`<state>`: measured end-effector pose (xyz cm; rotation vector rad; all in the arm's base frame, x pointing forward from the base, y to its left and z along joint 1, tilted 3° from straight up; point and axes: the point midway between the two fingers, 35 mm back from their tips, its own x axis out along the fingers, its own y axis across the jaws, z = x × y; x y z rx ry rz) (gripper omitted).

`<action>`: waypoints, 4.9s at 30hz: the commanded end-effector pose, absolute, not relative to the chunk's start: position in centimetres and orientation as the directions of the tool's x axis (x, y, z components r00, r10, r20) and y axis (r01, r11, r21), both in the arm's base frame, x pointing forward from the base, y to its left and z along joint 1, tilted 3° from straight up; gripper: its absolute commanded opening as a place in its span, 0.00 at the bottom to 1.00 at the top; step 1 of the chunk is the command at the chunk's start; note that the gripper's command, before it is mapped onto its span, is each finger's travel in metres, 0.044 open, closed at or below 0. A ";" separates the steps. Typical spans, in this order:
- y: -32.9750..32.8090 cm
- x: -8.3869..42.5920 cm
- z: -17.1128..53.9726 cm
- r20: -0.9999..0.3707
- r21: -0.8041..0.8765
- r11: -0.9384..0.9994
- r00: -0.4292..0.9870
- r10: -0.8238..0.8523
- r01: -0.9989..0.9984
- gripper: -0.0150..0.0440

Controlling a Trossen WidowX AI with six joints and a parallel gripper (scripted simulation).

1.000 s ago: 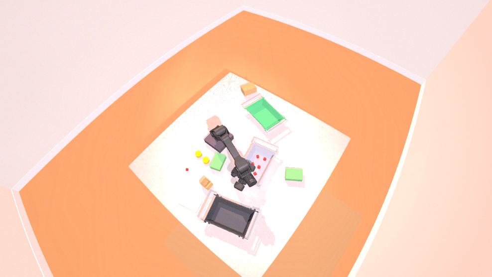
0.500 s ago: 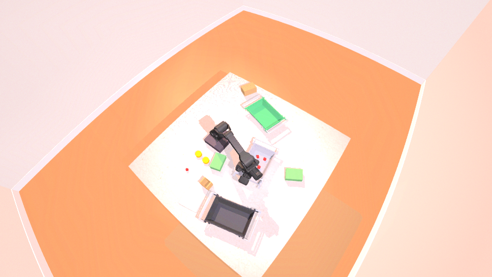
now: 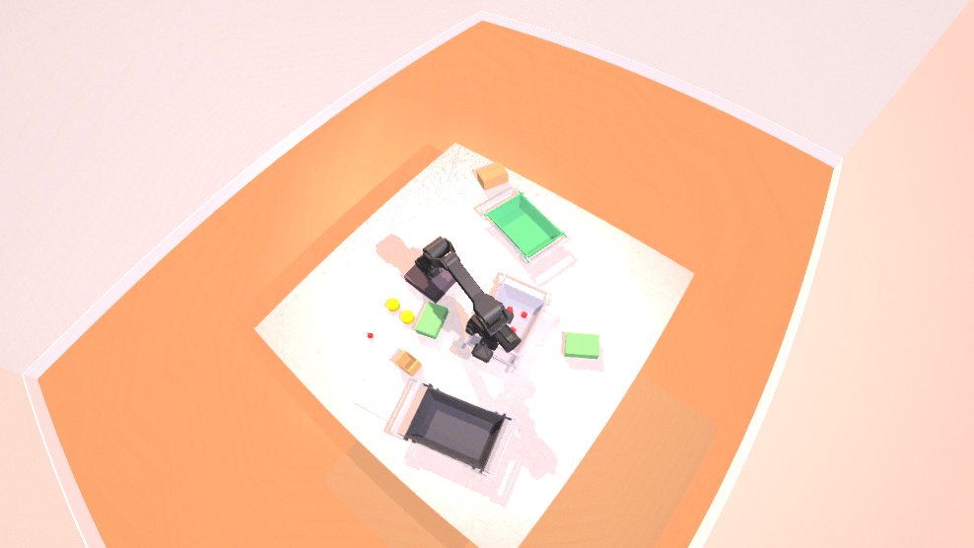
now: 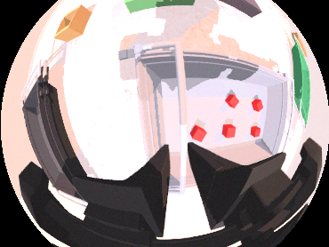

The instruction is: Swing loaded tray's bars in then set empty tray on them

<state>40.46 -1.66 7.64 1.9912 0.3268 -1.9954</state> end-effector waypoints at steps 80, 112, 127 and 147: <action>24.2 30.3 7.5 -1.000 -0.031 0.930 0.006 -0.031 -0.366 0.39; 24.0 30.4 1.5 -1.000 -0.031 0.930 0.005 -0.031 -0.366 0.39; 21.6 31.4 4.9 -0.999 -0.033 0.930 0.006 -0.033 -0.366 0.39; 17.1 33.2 3.8 -0.999 -0.038 0.930 0.008 -0.037 -0.366 0.39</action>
